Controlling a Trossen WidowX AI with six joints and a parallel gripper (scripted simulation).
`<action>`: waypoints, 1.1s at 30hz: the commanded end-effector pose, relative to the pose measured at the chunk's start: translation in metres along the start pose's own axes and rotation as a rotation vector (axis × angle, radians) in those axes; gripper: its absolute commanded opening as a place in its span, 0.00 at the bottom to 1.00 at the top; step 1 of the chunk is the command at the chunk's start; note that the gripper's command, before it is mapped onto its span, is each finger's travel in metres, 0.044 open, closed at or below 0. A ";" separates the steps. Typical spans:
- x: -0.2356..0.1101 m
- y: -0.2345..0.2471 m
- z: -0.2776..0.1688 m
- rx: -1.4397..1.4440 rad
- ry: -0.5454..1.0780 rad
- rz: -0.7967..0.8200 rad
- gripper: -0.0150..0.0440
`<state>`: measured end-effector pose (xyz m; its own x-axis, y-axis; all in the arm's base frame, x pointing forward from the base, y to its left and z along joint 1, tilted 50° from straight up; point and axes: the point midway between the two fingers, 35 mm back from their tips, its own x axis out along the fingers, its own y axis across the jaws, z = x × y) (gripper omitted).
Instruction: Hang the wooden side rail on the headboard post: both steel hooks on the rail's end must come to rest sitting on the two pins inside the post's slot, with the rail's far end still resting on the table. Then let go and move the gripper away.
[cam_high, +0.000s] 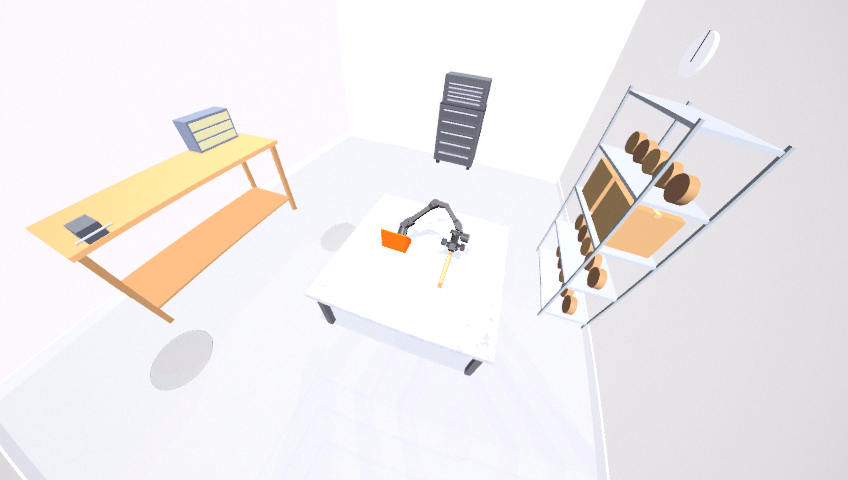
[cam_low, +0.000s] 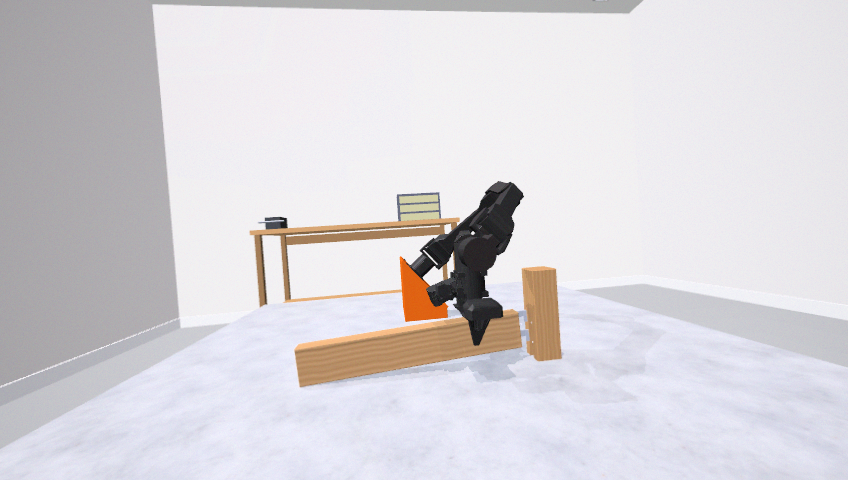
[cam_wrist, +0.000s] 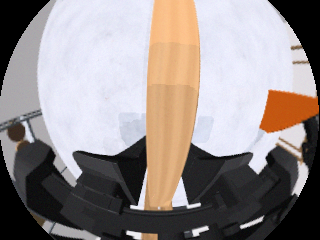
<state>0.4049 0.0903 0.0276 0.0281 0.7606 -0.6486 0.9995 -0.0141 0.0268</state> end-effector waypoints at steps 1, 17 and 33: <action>-0.002 0.003 -0.001 -0.009 0.000 0.011 0.25; -0.002 0.005 -0.002 -0.009 0.000 0.011 0.25; -0.004 0.003 -0.004 -0.009 0.000 0.011 0.25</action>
<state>0.4066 0.0921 0.0284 0.0286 0.7591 -0.6503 0.9995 -0.0146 0.0269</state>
